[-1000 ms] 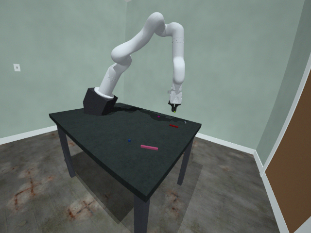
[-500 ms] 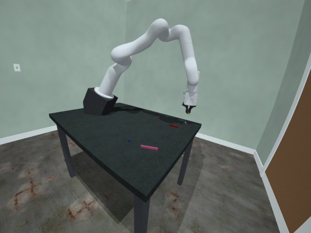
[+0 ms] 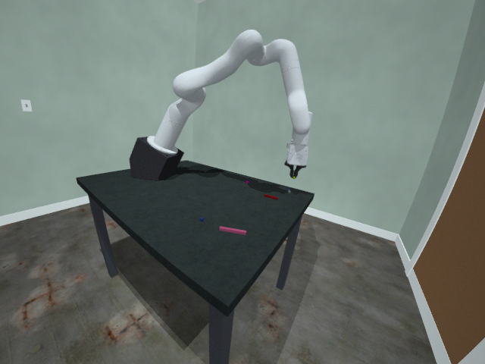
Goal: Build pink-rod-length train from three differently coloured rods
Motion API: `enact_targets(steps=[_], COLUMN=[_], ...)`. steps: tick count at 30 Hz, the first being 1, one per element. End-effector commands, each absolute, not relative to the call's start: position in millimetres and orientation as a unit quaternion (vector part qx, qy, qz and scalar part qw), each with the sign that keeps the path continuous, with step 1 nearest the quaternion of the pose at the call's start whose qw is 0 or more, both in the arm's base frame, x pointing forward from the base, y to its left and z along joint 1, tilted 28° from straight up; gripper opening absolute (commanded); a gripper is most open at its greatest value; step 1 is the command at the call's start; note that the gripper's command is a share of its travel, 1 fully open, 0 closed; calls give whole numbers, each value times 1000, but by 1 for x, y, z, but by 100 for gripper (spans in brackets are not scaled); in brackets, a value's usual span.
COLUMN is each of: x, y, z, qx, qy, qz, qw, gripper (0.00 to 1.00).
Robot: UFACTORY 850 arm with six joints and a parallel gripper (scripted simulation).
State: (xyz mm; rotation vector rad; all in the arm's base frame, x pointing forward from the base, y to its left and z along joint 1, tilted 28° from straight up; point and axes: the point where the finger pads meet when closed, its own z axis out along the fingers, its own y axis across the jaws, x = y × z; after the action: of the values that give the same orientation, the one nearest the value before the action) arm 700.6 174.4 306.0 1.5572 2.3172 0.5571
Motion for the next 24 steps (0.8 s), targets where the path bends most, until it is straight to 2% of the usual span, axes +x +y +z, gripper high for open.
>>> enact_targets(steps=[1, 24], x=[703, 739], y=[175, 189], z=[304, 237], qx=[541, 541], qy=[805, 805], qz=[194, 194], qw=[147, 147], gripper=[4, 4])
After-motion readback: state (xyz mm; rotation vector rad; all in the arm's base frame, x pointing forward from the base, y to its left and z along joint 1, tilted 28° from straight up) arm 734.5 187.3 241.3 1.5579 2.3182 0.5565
